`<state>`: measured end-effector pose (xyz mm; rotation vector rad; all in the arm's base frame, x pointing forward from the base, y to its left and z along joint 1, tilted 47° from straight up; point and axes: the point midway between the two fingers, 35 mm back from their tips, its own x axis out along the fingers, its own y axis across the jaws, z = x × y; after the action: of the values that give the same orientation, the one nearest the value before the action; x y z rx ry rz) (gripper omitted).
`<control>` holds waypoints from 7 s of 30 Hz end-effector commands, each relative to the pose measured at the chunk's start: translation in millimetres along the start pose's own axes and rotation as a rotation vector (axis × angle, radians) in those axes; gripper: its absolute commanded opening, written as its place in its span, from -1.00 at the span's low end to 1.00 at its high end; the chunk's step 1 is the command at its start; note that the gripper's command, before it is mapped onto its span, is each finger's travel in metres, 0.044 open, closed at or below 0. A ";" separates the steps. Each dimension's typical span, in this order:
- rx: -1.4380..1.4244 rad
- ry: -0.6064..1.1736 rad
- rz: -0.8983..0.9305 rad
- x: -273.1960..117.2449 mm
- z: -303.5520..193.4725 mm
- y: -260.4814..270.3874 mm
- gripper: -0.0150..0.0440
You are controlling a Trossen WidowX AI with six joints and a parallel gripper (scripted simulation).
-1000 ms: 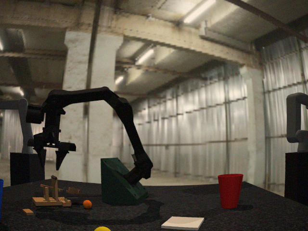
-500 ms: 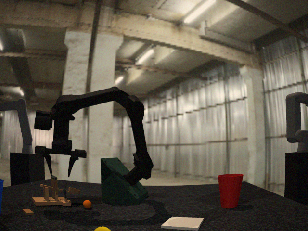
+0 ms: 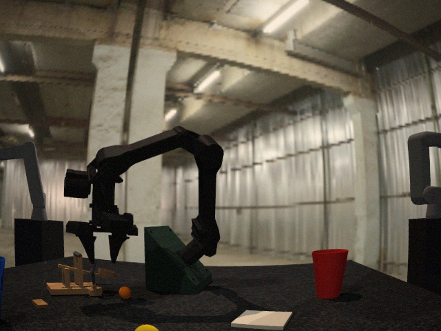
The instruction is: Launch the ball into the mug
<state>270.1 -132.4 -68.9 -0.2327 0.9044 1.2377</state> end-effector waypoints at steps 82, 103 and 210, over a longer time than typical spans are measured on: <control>-0.565 -0.007 0.010 0.0 24.2 39.0 -0.49; -0.242 -0.022 0.059 -40.2 12.8 43.6 -0.49; 1.806 0.241 0.301 7.2 -75.5 48.9 0.49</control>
<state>191.2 -146.8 -115.0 1.2437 1.9612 0.2723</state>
